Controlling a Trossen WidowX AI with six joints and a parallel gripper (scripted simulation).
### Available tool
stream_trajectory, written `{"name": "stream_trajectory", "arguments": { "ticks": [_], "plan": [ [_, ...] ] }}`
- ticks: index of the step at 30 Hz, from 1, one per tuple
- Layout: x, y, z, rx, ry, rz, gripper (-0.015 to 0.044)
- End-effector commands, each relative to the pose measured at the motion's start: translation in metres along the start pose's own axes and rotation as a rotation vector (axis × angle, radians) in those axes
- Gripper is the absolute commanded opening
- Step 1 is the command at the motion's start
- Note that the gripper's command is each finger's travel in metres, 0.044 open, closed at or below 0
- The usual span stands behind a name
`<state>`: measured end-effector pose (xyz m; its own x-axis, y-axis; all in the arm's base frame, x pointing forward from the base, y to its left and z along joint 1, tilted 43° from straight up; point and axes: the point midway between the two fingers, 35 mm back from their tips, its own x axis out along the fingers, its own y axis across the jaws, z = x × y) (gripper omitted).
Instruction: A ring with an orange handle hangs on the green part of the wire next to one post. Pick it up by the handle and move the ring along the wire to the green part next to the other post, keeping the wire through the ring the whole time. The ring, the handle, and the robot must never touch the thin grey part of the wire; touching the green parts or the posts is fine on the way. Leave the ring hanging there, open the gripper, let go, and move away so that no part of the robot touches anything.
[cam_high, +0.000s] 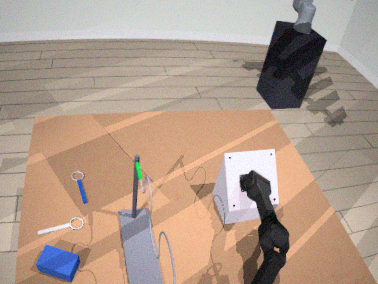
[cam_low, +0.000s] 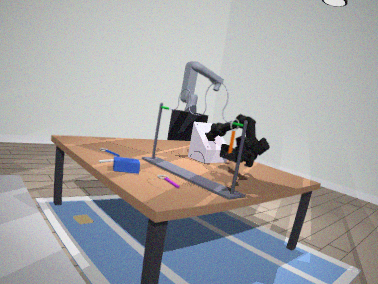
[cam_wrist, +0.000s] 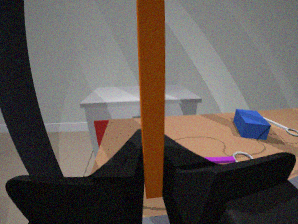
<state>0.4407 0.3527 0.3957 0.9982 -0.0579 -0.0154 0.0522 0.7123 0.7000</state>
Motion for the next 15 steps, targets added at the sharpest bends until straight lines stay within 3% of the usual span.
{"name": "stream_trajectory", "arguments": {
  "ticks": [1, 15],
  "plan": [
    [-0.007, -0.001, 0.005, 0.01, 0.045, 0.004, -0.015],
    [-0.039, -0.016, 0.01, 0.002, 0.298, 0.0, -0.015]
  ]
}}
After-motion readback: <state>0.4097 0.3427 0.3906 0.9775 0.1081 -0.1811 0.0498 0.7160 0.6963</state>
